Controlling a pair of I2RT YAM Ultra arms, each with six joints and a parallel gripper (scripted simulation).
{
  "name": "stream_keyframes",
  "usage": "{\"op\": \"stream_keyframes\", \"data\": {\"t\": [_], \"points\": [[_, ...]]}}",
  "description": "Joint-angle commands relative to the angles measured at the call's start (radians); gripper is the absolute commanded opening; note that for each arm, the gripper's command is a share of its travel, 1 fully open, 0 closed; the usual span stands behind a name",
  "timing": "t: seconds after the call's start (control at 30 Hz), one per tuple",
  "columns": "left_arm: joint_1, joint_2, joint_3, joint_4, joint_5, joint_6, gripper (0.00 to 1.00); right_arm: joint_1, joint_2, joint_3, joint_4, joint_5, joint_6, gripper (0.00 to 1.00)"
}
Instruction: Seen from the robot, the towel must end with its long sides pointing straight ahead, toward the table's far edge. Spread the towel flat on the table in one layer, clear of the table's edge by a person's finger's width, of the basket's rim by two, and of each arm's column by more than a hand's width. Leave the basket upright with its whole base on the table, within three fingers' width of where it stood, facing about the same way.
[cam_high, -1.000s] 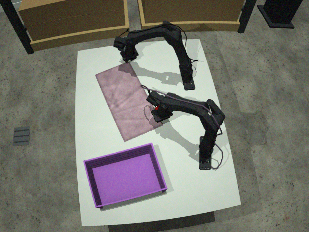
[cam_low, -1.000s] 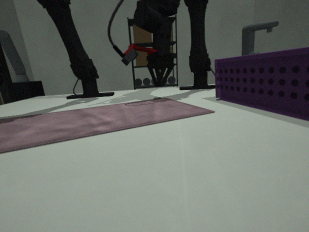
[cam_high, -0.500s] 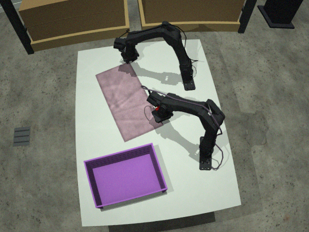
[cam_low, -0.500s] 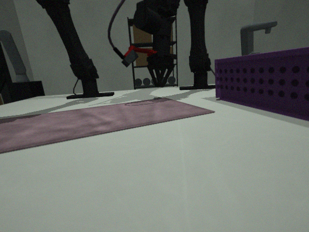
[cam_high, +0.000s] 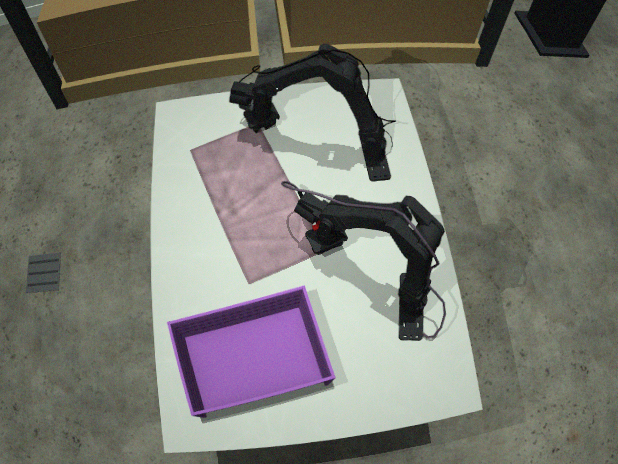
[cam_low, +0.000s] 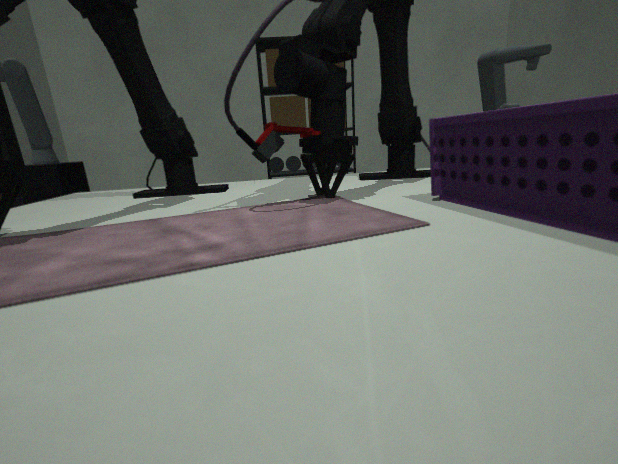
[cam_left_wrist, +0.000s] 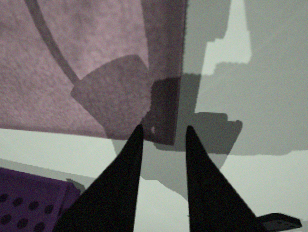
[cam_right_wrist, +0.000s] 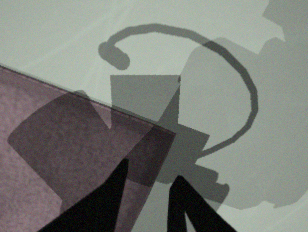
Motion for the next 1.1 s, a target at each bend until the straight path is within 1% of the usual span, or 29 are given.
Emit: {"op": "stream_keyframes", "data": {"t": [0.0, 0.03, 0.27, 0.3, 0.57, 0.6, 0.67, 0.7, 0.83, 0.87, 0.93, 0.97, 1.03, 1.07], "points": [[-0.006, 0.018, 0.012, 0.056, 0.008, -0.003, 0.34, -0.003, 0.017, 0.028, 0.038, -0.001, -0.004, 0.34], [-0.012, 0.022, 0.030, 0.055, 0.008, -0.008, 0.34, -0.002, 0.022, 0.031, 0.041, -0.001, -0.003, 0.34], [-0.015, 0.028, 0.020, 0.061, 0.007, -0.012, 0.34, -0.001, 0.027, 0.034, 0.043, -0.001, -0.002, 0.34], [0.018, 0.039, 0.033, 0.069, 0.011, 0.016, 0.34, 0.026, 0.055, 0.068, 0.038, 0.006, 0.022, 0.34], [0.010, 0.041, 0.016, 0.070, 0.010, 0.012, 0.34, 0.018, 0.061, 0.075, 0.034, -0.007, 0.022, 0.34], [0.010, 0.041, 0.016, 0.070, 0.010, 0.012, 0.27, 0.018, 0.061, 0.075, 0.034, -0.007, 0.021, 0.34], [0.010, 0.041, 0.016, 0.070, 0.011, 0.012, 0.27, 0.018, 0.061, 0.075, 0.034, -0.007, 0.020, 0.34], [0.025, 0.047, 0.037, 0.073, 0.013, 0.022, 0.19, 0.018, 0.061, 0.075, 0.034, -0.007, 0.020, 0.24], [0.025, 0.047, 0.032, 0.073, 0.013, 0.022, 0.19, 0.018, 0.061, 0.076, 0.035, -0.005, 0.019, 0.24], [0.033, 0.050, 0.038, 0.073, 0.014, 0.031, 0.11, 0.033, 0.064, 0.079, 0.019, 0.003, 0.030, 0.15], [0.033, 0.051, 0.027, 0.072, 0.014, 0.030, 0.11, 0.033, 0.064, 0.079, 0.008, 0.003, 0.030, 0.15], [0.042, 0.052, 0.047, 0.053, 0.016, 0.039, 0.02, 0.042, 0.070, 0.088, 0.005, 0.005, 0.038, 0.05], [0.042, 0.052, 0.039, 0.051, 0.015, 0.039, 0.02, 0.042, 0.071, 0.089, 0.004, 0.002, 0.038, 0.05], [0.047, 0.054, 0.041, 0.048, 0.016, 0.043, 0.01, 0.050, 0.074, 0.093, 0.002, 0.005, 0.046, 0.00]]}}
